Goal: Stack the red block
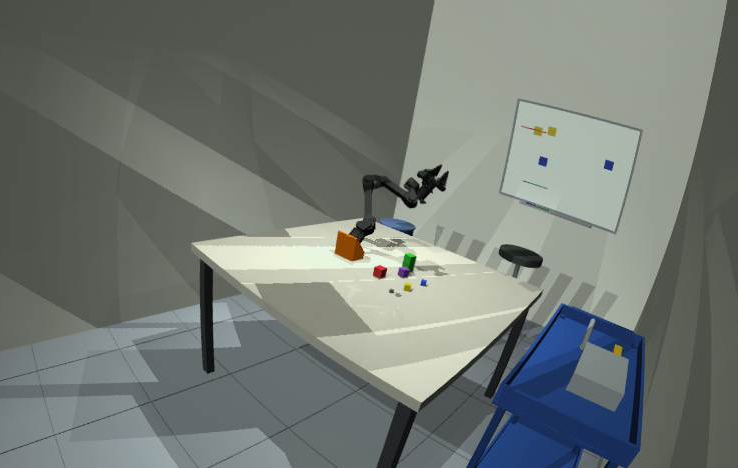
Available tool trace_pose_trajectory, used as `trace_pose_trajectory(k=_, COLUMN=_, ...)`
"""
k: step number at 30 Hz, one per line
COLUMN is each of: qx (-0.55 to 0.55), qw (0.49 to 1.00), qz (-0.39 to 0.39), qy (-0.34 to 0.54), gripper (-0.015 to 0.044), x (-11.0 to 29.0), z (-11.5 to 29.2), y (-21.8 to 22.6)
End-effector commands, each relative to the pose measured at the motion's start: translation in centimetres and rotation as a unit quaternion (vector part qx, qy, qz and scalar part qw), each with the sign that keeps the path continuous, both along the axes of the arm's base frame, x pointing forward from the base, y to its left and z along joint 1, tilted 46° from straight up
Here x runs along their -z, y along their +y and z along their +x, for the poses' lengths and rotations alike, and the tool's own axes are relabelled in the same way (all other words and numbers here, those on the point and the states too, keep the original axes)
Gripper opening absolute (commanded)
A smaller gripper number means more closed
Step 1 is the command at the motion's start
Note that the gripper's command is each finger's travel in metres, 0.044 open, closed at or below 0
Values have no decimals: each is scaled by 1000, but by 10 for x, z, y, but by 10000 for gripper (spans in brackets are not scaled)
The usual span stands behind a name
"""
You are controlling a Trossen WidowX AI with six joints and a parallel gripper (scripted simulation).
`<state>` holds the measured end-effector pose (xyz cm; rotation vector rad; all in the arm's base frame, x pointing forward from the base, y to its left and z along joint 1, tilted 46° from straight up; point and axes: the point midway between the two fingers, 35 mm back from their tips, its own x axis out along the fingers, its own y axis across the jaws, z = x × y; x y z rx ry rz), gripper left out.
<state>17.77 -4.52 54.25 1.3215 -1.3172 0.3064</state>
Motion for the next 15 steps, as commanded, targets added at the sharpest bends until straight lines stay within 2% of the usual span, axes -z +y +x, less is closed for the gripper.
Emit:
trace_pose_trajectory(k=1, qx=4, qw=1000, qz=-4, qy=6, gripper=426, x=0, z=3, y=0)
trace_pose_trajectory(k=4, qx=53, qw=992, qz=-59, qy=97, gripper=440, x=9, z=40, y=5)
trace_pose_trajectory(k=8, qx=123, qw=949, qz=-150, qy=248, gripper=440, x=37, z=104, y=5)
trace_pose_trajectory(k=15, qx=187, qw=802, qz=-295, qy=484, gripper=440, x=122, z=195, y=-18)
